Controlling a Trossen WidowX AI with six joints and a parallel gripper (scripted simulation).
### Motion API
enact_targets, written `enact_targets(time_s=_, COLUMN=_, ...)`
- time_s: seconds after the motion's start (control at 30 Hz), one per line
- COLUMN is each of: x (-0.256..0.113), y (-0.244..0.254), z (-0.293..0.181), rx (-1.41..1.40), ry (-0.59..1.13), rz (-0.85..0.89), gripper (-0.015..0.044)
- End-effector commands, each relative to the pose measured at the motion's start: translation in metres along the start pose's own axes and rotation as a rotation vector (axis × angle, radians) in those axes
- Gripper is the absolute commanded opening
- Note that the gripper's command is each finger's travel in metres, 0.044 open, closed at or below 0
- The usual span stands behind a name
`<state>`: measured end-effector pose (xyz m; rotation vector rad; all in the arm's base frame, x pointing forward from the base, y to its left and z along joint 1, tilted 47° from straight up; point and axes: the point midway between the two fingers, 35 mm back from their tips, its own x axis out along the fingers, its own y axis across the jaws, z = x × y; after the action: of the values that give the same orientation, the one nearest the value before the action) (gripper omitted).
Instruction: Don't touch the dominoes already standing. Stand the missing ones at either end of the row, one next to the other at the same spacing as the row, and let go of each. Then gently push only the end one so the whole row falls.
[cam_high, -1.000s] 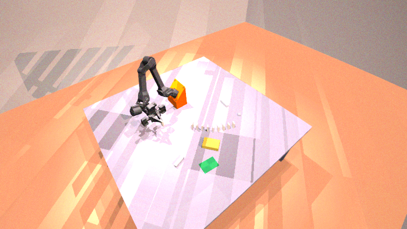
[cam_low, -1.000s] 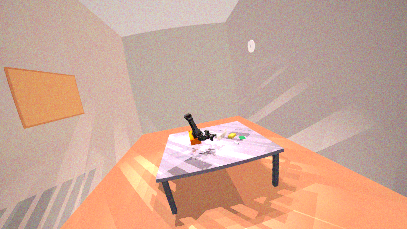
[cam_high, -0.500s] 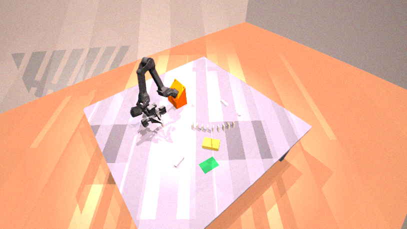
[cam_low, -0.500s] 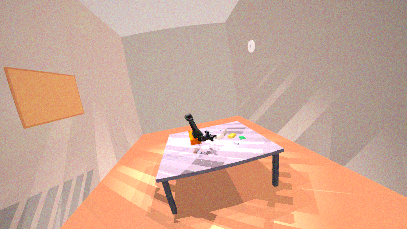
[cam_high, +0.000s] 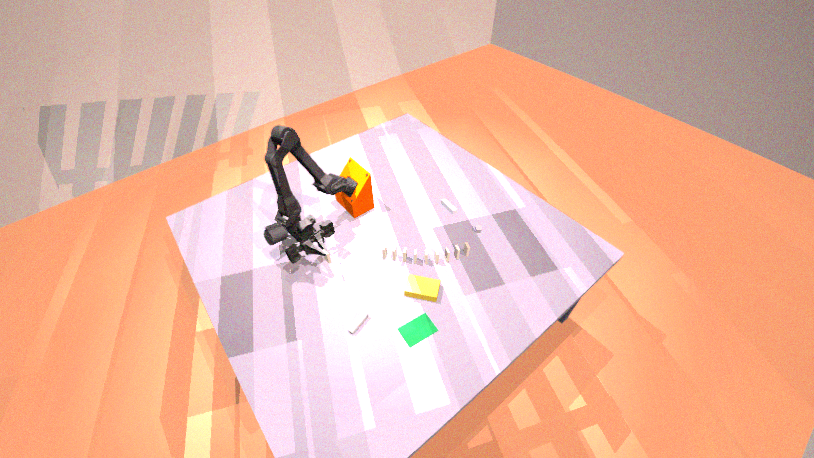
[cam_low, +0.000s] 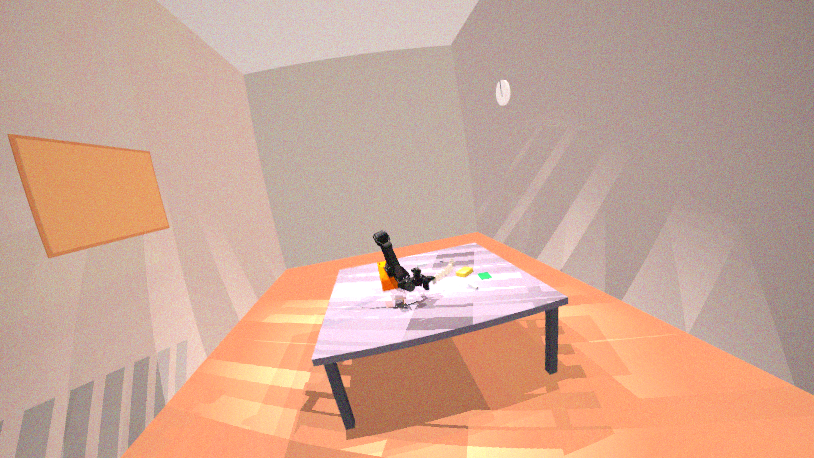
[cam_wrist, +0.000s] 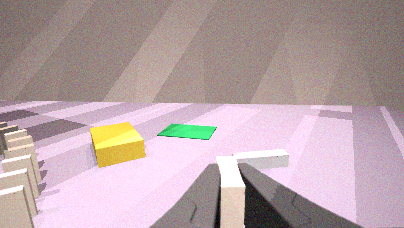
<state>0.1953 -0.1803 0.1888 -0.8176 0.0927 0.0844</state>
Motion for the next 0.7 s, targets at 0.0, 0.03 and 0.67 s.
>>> enact_targets(time_s=0.0, x=0.001, y=-0.002, z=-0.008, rx=-0.010, ry=-0.003, rz=-0.001, gripper=0.0024)
enact_targets(time_s=0.03, x=0.001, y=-0.002, z=-0.011, rx=-0.010, ry=-0.003, rz=-0.001, gripper=0.0024)
enact_targets(time_s=0.67, x=0.002, y=0.006, z=-0.061, rx=-0.007, ry=-0.003, rz=-0.004, gripper=0.0024)
